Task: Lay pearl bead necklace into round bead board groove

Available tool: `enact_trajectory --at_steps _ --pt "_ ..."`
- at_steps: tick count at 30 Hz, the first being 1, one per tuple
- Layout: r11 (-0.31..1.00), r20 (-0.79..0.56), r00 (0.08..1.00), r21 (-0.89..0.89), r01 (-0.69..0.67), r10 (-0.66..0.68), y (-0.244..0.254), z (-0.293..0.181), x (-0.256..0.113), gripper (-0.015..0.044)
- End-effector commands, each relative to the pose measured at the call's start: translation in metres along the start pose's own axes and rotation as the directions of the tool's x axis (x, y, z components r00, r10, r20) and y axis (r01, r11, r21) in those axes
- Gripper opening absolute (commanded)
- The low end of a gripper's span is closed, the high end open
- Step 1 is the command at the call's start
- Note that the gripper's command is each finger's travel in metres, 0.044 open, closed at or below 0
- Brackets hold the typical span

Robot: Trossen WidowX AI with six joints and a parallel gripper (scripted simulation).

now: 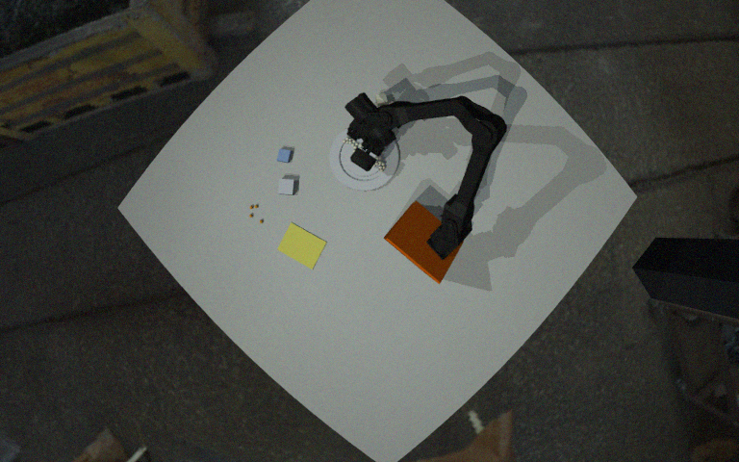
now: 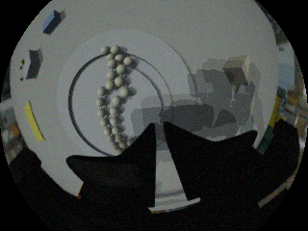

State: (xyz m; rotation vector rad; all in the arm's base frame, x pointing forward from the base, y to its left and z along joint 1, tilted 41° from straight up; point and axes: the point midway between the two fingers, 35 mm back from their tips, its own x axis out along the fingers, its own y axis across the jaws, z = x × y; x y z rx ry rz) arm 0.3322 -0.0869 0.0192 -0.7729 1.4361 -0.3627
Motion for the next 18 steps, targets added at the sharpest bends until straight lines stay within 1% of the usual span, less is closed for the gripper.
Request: enact_trajectory --at_steps 1,9,13,17,18 --pt "1.000 0.001 1.000 0.001 0.000 0.000 0.000 0.000 -0.001 0.0131" --pt "1.000 0.001 1.000 0.001 0.000 0.000 0.000 0.000 -0.001 0.0341" --pt "1.000 0.001 1.000 -0.004 -0.003 0.003 0.001 0.000 -0.012 0.0440" --pt "1.000 0.000 1.000 -0.008 -0.005 0.005 0.002 0.000 -0.020 0.0440" --pt "1.000 -0.012 1.000 -0.016 -0.007 0.007 0.003 -0.002 -0.012 0.0440"
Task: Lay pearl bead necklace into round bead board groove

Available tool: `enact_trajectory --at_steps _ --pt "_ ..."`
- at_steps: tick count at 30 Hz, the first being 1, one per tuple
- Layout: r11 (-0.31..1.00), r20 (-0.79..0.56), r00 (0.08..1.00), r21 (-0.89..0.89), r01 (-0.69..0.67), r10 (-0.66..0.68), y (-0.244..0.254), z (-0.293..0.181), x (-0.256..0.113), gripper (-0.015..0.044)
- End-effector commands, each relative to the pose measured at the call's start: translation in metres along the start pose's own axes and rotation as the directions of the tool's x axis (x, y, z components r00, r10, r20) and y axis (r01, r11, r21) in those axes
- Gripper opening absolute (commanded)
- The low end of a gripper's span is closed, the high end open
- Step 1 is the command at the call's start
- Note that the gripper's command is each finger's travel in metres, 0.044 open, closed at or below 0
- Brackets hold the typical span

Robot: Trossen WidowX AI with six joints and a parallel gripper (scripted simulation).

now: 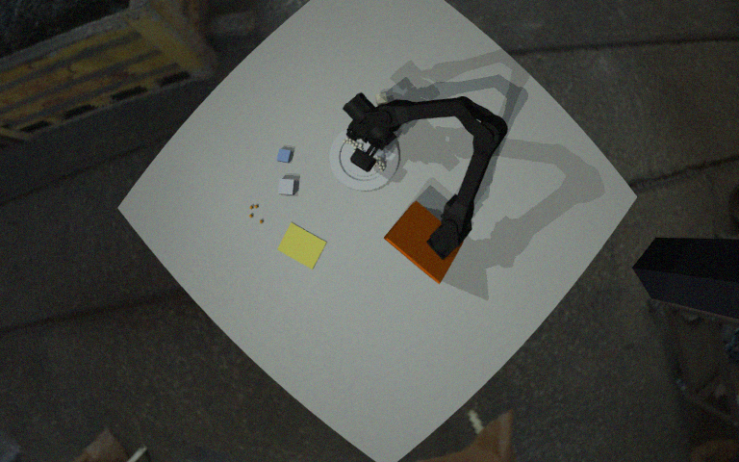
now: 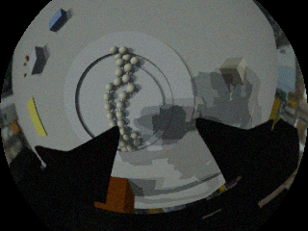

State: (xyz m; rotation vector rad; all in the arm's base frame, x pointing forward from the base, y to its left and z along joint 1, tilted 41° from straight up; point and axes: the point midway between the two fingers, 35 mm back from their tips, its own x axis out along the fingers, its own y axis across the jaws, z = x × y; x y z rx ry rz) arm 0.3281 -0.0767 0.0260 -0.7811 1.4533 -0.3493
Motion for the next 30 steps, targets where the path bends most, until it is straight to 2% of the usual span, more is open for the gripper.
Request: enact_trajectory --at_steps 1,10,22,30 --pt "1.000 0.001 1.000 0.003 0.000 0.000 0.000 -0.001 -0.001 0.0440" --pt "1.000 0.011 1.000 0.010 0.002 -0.002 0.000 -0.001 -0.008 0.0440" --pt "0.974 0.012 1.000 -0.226 0.002 0.001 0.056 0.035 -0.021 0.0125" --pt "0.974 0.012 1.000 -0.226 0.002 0.001 0.056 0.035 -0.007 0.0120"
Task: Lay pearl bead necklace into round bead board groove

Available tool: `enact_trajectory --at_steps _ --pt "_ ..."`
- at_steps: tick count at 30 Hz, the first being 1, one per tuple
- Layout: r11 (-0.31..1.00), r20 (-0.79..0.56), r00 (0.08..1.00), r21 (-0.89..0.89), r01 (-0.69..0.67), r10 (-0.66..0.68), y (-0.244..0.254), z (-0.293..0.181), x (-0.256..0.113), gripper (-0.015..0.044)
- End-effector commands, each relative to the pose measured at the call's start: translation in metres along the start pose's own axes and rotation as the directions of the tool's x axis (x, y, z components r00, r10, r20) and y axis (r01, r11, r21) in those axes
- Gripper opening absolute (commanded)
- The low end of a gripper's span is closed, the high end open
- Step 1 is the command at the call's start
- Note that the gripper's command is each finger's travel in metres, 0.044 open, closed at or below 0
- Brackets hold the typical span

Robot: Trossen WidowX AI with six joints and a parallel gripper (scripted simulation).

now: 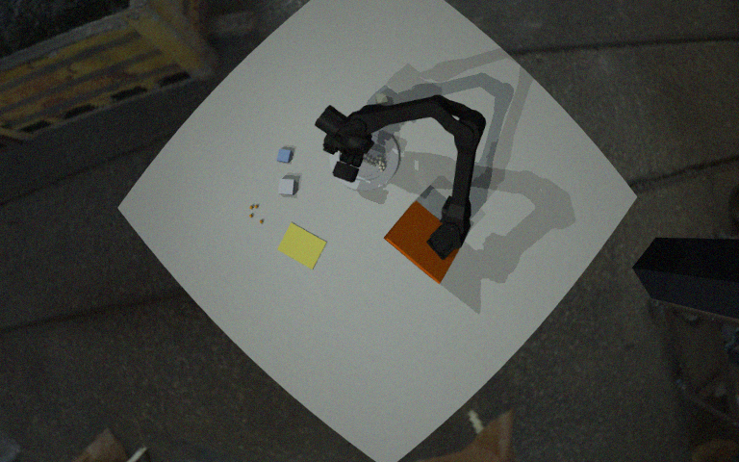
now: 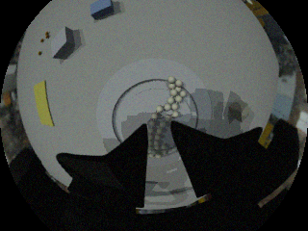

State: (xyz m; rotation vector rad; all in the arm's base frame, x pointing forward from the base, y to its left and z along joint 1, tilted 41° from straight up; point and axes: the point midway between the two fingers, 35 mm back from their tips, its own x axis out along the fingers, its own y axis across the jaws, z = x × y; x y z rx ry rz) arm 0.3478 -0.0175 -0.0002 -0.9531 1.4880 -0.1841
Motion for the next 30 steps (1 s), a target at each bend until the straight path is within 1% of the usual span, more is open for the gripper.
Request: enact_trajectory --at_steps 1,2,5,26,27,30 --pt "1.000 -0.009 1.000 -0.013 0.002 -0.002 0.002 -0.001 0.011 0.0120" --pt "1.000 0.001 1.000 0.001 0.000 0.000 0.000 0.001 0.002 0.0120" --pt "1.000 0.001 1.000 0.000 0.000 0.000 0.000 0.001 0.004 0.0120" --pt "1.000 -0.009 1.000 -0.013 0.003 -0.003 0.001 -0.001 0.035 0.0120" --pt "1.000 -0.003 1.000 -0.002 0.000 0.000 0.000 0.000 0.030 0.0113" --pt "1.000 -0.003 1.000 -0.002 0.000 0.000 0.000 0.000 0.030 0.0093"
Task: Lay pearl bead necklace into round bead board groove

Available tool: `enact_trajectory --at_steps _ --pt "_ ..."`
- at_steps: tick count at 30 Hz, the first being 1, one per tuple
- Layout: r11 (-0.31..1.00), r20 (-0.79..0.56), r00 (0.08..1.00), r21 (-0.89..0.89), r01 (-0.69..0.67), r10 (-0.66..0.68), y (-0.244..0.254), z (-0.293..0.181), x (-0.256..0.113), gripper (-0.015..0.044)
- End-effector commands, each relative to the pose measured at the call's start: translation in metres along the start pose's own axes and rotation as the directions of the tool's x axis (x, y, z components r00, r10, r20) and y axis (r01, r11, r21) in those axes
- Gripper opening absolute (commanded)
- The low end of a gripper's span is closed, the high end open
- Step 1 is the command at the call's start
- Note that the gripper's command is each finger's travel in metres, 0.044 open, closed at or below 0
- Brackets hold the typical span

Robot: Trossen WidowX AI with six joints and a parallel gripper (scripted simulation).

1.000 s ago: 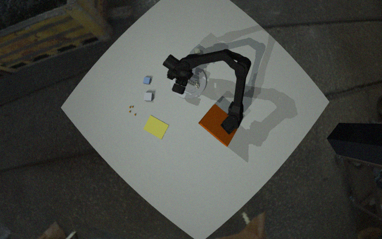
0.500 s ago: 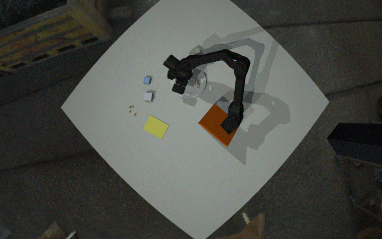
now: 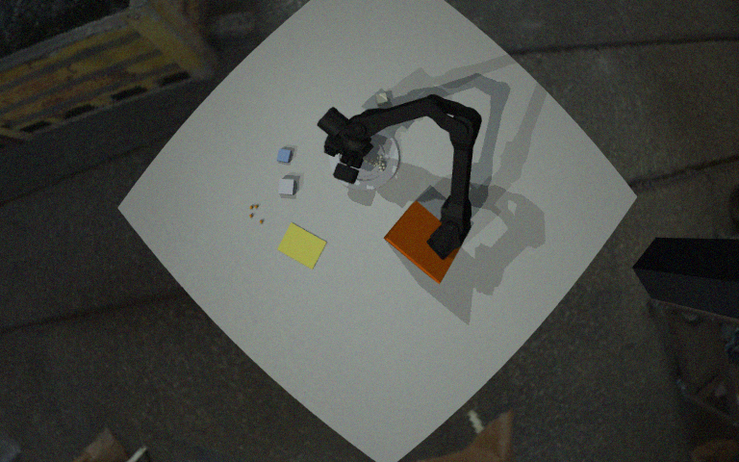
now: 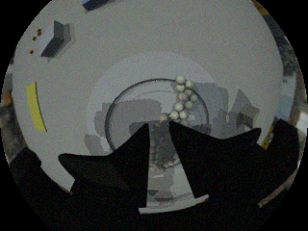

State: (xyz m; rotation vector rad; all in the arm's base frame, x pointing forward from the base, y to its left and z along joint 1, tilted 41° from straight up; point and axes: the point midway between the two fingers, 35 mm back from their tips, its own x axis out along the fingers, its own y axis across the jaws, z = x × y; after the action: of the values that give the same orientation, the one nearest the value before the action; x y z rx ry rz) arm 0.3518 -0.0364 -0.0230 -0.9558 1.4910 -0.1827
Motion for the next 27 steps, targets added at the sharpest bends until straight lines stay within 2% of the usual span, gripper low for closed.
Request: enact_trajectory --at_steps 1,14,27 --pt "1.000 0.000 1.000 0.001 0.000 0.000 -0.0002 -0.0001 -0.0004 0.0087" --pt "1.000 0.000 1.000 0.001 0.000 0.000 -0.0002 -0.0001 -0.0004 0.0000" --pt "1.000 0.000 1.000 0.001 0.000 0.000 -0.0002 -0.0001 -0.0004 0.0000"
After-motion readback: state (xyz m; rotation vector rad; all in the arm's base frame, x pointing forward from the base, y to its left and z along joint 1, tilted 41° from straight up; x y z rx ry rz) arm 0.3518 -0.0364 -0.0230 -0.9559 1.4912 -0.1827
